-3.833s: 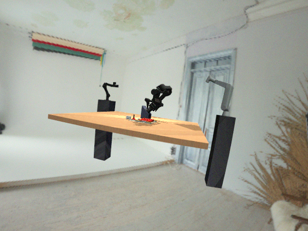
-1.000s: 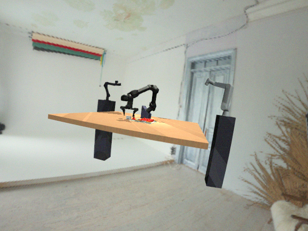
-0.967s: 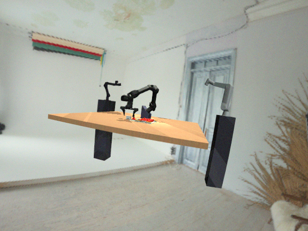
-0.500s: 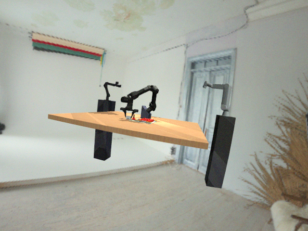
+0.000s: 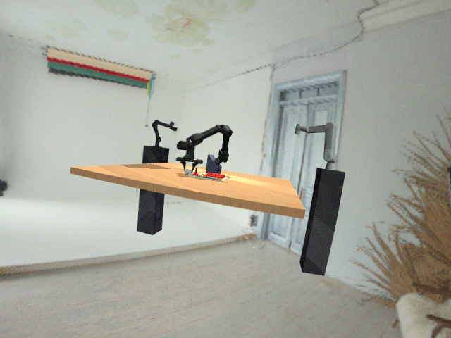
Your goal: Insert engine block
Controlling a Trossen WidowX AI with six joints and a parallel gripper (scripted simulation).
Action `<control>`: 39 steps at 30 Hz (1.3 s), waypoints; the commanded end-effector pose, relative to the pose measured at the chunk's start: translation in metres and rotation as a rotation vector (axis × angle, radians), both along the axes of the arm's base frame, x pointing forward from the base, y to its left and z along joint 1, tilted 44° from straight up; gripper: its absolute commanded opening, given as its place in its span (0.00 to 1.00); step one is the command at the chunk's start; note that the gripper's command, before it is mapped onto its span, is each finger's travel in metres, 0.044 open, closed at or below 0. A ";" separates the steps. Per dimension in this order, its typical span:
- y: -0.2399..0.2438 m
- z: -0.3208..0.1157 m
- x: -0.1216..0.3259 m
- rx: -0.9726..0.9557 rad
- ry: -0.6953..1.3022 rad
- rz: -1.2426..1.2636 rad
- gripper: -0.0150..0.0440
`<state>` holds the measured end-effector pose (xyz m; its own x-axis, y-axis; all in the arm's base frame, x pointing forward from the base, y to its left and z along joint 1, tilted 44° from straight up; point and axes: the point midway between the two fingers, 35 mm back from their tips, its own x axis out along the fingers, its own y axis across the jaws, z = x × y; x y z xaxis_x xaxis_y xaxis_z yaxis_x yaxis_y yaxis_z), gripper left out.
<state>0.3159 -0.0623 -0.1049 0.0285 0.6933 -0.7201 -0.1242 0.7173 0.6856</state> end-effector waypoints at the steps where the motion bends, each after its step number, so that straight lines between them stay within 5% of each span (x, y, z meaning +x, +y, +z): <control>1: -0.009 0.008 0.003 -0.008 -0.009 0.003 0.25; 39: -0.079 0.093 -0.011 -0.009 -0.004 0.000 0.25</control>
<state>0.3057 -0.1392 -0.0161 0.0344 0.6904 -0.7226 -0.1213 0.7206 0.6827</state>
